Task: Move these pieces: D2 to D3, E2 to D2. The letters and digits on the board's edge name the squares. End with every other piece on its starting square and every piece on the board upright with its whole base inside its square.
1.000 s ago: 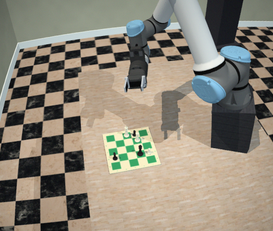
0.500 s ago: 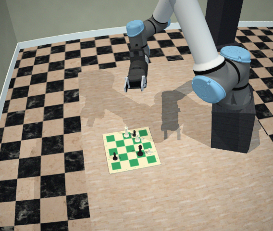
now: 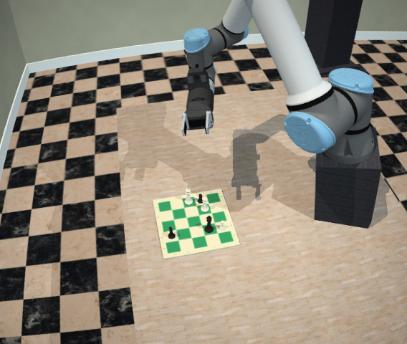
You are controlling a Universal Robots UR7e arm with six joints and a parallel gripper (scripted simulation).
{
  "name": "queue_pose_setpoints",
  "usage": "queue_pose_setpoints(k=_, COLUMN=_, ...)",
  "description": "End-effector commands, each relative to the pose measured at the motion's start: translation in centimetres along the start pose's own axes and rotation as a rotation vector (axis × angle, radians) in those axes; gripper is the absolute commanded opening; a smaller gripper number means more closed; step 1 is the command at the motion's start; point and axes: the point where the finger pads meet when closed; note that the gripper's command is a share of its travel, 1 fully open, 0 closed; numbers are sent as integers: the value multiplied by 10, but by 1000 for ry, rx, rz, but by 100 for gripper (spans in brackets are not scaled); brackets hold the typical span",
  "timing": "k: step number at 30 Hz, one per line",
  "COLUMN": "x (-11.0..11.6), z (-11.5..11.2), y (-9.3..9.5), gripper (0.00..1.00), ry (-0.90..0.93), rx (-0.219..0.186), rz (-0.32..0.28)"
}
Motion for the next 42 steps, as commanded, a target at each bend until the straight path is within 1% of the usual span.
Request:
queue_pose_setpoints(k=1, x=22, z=16, y=-31, gripper=100, ry=-1, rx=-21, rz=-51)
queue_pose_setpoints(k=5, x=55, z=37, y=-76, gripper=100, ry=4, rx=-43, rz=-133)
queue_pose_setpoints(k=6, x=55, z=37, y=-76, gripper=100, ry=4, rx=-43, rz=-133)
queue_pose_setpoints(k=8, x=74, z=47, y=-101, gripper=100, ry=9, rx=-52, rz=-179)
queue_pose_setpoints(k=9, x=74, z=47, y=-101, gripper=100, ry=9, rx=-52, rz=-179)
queue_pose_setpoints(k=11, x=93, z=57, y=-125, gripper=100, ry=16, rx=-60, rz=-225)
queue_pose_setpoints(k=12, x=93, z=57, y=-125, gripper=100, ry=16, rx=-60, rz=-225)
queue_pose_setpoints(k=14, x=111, z=65, y=-149, gripper=100, ry=24, rx=-65, rz=-270)
queue_pose_setpoints(k=15, x=111, z=65, y=-149, gripper=100, ry=24, rx=-65, rz=-270)
queue_pose_setpoints(k=16, x=120, z=69, y=-160, gripper=100, ry=28, rx=-66, rz=-292)
queue_pose_setpoints(k=18, x=120, z=69, y=-160, gripper=100, ry=28, rx=-66, rz=-292)
queue_pose_setpoints(k=22, x=150, z=81, y=-196, gripper=100, ry=43, rx=-70, rz=-363)
queue_pose_setpoints(k=25, x=165, z=87, y=-214, gripper=100, ry=52, rx=-70, rz=-398)
queue_pose_setpoints(k=27, x=171, z=89, y=-221, gripper=100, ry=55, rx=-69, rz=-411)
queue_pose_setpoints(k=30, x=174, z=90, y=-225, gripper=100, ry=58, rx=-69, rz=-420)
queue_pose_setpoints(k=42, x=174, z=90, y=-226, gripper=100, ry=58, rx=-69, rz=-420)
Point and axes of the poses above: the point where the finger pads meet when closed, its own y axis out along the fingers, its own z axis across the jaws, x = y × z, and after that the axes turned 7 degrees about y, right-handed
